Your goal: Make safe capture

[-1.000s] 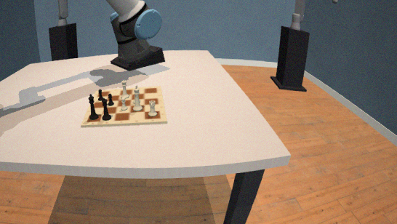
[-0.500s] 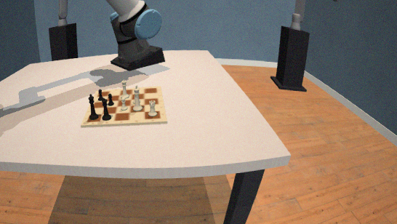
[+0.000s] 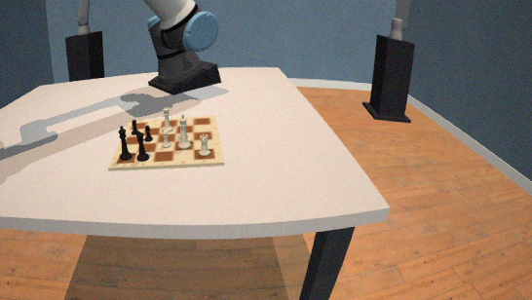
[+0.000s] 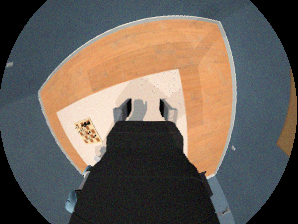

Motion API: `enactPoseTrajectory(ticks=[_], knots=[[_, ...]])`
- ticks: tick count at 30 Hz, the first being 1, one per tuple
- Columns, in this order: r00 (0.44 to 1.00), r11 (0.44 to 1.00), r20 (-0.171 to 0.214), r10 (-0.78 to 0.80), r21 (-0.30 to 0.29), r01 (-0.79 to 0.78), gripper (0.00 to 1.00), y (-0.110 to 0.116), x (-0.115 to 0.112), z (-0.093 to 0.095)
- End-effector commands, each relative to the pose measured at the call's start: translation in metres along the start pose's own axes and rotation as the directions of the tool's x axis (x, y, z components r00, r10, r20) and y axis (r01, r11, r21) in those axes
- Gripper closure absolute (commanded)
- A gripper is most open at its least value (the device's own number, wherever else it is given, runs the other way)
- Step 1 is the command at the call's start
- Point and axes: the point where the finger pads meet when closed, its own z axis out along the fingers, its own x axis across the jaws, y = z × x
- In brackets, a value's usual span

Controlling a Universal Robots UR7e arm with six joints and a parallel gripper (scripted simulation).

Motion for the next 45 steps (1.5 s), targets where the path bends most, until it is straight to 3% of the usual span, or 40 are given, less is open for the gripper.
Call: enactPoseTrajectory(ticks=[1,7,9,12,16,20,21,24,26,31,32,35,36,39,40,41,43,45], knots=[[0.993,0.993,0.022,-0.115,-0.029,0.116,0.0,-0.006,-0.019,0.018],[0.946,0.944,0.074,-0.316,-0.073,0.321,0.0,-0.013,-0.054,0.05],[0.946,0.944,0.074,-0.316,-0.073,0.321,0.0,-0.013,-0.054,0.05],[0.896,0.893,0.112,-0.43,-0.091,0.441,0.0,-0.016,-0.076,0.069],[0.792,0.789,0.175,-0.585,-0.104,0.606,0.0,-0.017,-0.109,0.096],[0.641,0.64,0.248,-0.726,-0.098,0.762,0.0,-0.016,-0.146,0.124],[0.641,0.64,0.248,-0.726,-0.098,0.762,0.0,-0.016,-0.146,0.124],[0.498,0.5,0.306,-0.811,-0.078,0.862,0.0,-0.013,-0.176,0.145],[0.498,0.5,0.306,-0.811,-0.078,0.862,0.0,-0.013,-0.176,0.145],[0.213,0.228,0.398,-0.892,-0.009,0.974,0.0,-0.003,-0.227,0.179],[0.213,0.228,0.398,-0.892,-0.009,0.974,0.0,-0.003,-0.227,0.179],[0.025,0.054,0.443,-0.896,0.052,0.997,0.0,0.006,-0.258,0.198],[0.025,0.054,0.443,-0.896,0.052,0.997,0.0,0.006,-0.258,0.198],[-0.163,-0.117,0.477,-0.864,0.125,0.985,0.0,0.016,-0.287,0.216],[-0.163,-0.117,0.477,-0.864,0.125,0.985,0.0,0.016,-0.287,0.216],[-0.225,-0.172,0.485,-0.845,0.152,0.973,0.0,0.02,-0.297,0.221],[-0.225,-0.172,0.485,-0.845,0.152,0.973,0.0,0.02,-0.297,0.221],[-0.343,-0.275,0.495,-0.798,0.207,0.939,0.0,0.028,-0.316,0.232]])
